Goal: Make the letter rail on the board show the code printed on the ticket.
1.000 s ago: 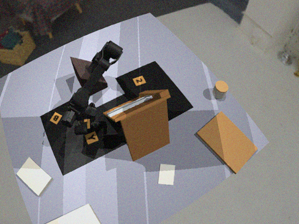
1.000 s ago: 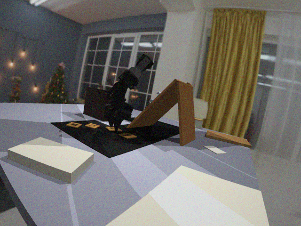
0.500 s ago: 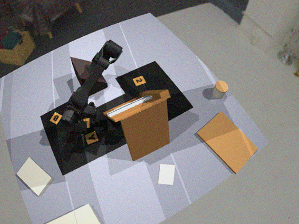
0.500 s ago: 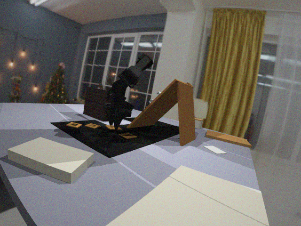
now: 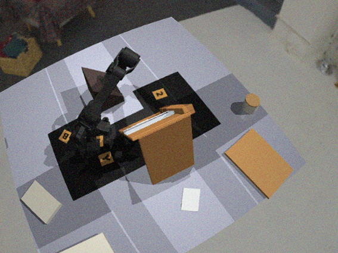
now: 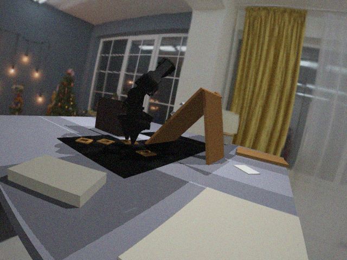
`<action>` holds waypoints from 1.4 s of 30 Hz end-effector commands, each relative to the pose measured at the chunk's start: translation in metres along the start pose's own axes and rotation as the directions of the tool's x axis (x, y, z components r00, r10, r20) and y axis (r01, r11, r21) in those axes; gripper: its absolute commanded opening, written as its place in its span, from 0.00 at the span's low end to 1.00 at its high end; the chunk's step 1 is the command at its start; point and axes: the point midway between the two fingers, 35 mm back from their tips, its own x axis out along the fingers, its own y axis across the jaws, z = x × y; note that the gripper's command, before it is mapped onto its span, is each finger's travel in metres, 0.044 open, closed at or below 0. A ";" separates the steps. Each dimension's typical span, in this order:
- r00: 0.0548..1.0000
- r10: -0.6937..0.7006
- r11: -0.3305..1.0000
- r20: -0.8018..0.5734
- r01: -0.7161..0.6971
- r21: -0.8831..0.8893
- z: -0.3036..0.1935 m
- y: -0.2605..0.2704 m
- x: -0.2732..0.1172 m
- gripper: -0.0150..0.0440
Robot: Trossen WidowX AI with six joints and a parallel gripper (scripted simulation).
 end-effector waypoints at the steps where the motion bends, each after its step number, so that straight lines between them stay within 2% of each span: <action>1: 1.000 -0.001 1.000 -0.005 0.001 -0.007 0.000 0.000 -0.003 0.25; 23: 1.000 -0.001 1.000 -0.005 0.001 -0.007 0.000 0.000 -0.012 0.25; 32: 0.989 -0.148 0.969 0.016 0.142 0.202 0.002 -0.018 -0.023 0.25; 42: 0.943 -0.328 0.852 0.049 0.273 0.447 0.008 -0.040 -0.044 0.25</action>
